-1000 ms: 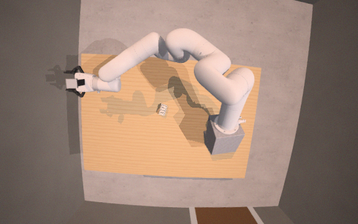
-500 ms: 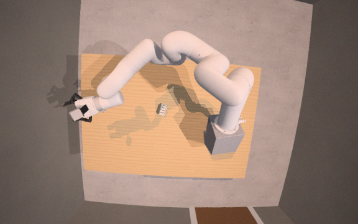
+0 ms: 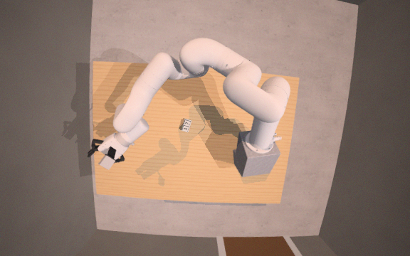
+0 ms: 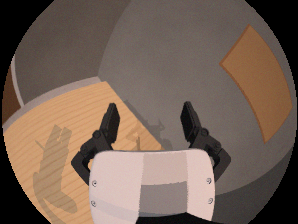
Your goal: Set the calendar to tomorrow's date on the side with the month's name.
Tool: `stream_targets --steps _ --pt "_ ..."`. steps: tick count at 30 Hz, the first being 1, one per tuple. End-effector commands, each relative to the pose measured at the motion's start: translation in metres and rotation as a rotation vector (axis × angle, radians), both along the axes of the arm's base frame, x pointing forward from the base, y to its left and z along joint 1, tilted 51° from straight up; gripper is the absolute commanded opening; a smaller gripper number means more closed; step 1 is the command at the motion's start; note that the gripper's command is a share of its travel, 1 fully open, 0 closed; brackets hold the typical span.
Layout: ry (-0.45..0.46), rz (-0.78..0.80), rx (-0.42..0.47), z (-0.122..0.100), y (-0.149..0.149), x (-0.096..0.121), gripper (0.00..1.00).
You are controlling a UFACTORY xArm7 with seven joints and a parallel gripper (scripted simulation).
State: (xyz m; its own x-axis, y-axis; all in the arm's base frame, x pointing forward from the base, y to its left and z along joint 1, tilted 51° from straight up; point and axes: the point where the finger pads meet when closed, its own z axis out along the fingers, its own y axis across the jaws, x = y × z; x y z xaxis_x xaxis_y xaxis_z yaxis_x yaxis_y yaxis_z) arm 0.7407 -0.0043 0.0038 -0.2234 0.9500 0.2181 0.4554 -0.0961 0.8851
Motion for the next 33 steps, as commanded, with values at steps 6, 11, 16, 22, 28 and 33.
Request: stream_targets --steps 6,11,16,22,28,33 --pt "0.063 0.045 -0.047 -0.020 0.022 -0.018 1.00" --pt "0.063 0.045 -0.047 -0.020 0.022 -0.018 1.00" --pt "0.176 0.130 -0.144 -0.057 0.044 -0.056 1.00" --pt "0.178 0.132 -0.145 -0.058 0.044 -0.057 1.00" --pt "0.178 0.132 -0.145 -0.058 0.044 -0.057 1.00" --pt "0.288 0.213 -0.249 -0.090 0.057 -0.097 1.00"
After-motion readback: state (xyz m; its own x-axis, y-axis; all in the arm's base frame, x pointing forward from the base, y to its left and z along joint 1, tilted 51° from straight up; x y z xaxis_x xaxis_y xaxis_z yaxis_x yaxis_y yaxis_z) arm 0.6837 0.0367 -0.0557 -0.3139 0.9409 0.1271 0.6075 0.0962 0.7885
